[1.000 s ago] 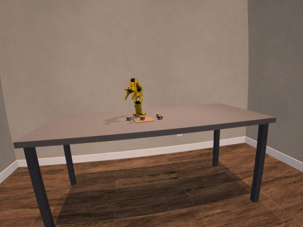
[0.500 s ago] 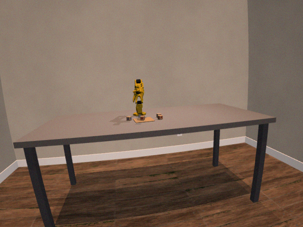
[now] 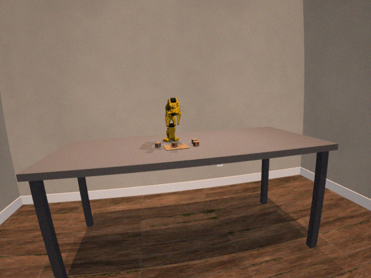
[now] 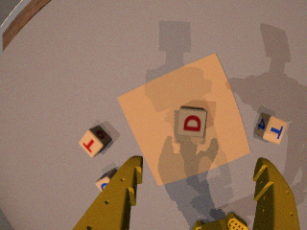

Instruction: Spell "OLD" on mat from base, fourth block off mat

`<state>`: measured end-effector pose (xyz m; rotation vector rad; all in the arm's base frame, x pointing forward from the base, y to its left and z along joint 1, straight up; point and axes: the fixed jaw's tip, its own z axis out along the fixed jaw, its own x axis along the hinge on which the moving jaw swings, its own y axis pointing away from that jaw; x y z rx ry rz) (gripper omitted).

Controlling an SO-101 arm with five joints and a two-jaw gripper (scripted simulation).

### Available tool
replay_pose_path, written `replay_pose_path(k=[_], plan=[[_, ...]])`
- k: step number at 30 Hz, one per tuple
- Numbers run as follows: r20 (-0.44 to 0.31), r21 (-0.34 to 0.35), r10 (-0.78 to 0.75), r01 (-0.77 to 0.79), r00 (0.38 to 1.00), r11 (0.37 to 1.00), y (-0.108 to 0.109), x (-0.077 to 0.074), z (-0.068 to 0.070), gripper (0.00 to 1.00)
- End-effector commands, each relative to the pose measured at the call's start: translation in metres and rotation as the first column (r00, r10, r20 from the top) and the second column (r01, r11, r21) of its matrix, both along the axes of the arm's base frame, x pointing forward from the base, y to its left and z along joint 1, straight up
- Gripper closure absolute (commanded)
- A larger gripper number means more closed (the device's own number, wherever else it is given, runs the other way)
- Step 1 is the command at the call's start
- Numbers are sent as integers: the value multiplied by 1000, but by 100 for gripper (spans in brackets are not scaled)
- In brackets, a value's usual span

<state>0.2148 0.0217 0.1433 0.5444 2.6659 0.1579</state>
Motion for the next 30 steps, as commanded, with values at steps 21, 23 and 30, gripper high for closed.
replay_pose_path(k=[21, 23, 30], plan=[[-391, -26, -5, -6, 920, 1000, 1, -1, -77, 65], [-409, -27, -5, -6, 913, 1000, 1, -2, -81, 65], [-417, -28, -5, -7, 909, 1000, 1, -2, -82, 65]])
